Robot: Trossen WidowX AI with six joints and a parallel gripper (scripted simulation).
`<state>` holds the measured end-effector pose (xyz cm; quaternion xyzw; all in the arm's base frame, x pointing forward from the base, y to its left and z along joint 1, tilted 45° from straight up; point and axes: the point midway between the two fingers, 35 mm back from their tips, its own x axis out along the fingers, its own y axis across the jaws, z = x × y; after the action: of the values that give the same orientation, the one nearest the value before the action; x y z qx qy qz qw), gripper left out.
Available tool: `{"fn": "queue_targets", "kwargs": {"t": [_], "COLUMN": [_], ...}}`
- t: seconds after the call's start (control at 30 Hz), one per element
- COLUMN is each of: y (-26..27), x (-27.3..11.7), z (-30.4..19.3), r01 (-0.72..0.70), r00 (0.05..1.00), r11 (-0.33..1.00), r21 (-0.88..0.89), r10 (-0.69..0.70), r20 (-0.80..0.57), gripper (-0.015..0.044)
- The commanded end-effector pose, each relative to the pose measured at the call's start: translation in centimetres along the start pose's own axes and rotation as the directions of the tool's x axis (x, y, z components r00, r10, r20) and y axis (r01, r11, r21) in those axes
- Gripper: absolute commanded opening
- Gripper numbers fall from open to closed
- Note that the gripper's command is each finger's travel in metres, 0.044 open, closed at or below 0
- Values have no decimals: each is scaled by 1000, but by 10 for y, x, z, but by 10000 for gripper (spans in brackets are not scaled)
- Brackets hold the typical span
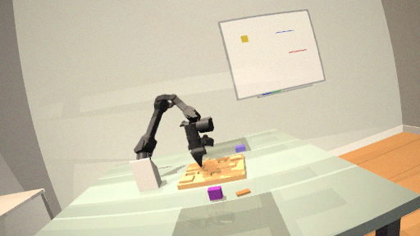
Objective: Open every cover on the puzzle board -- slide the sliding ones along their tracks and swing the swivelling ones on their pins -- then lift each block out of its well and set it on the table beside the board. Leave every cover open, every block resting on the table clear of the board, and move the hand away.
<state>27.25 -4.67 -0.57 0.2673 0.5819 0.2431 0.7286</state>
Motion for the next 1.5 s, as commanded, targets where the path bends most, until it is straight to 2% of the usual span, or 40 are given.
{"fn": "queue_targets", "kwargs": {"t": [0.0, 0.2, 0.8, 1.47], "y": [0, 0, 1, 2], "x": [2, 4, 5, 24], "z": [-1, -1, -1, -2], "r01": [-5, -5, -5, -6], "r00": [1000, 1000, 1000, 1000], "r11": [998, 990, 990, 990], "r21": [-59, -138, -141, -140], "r10": [5, 5, 5, 6], "r20": [-1, -1, -1, 0], "gripper": [144, 144, 144, 144]}}
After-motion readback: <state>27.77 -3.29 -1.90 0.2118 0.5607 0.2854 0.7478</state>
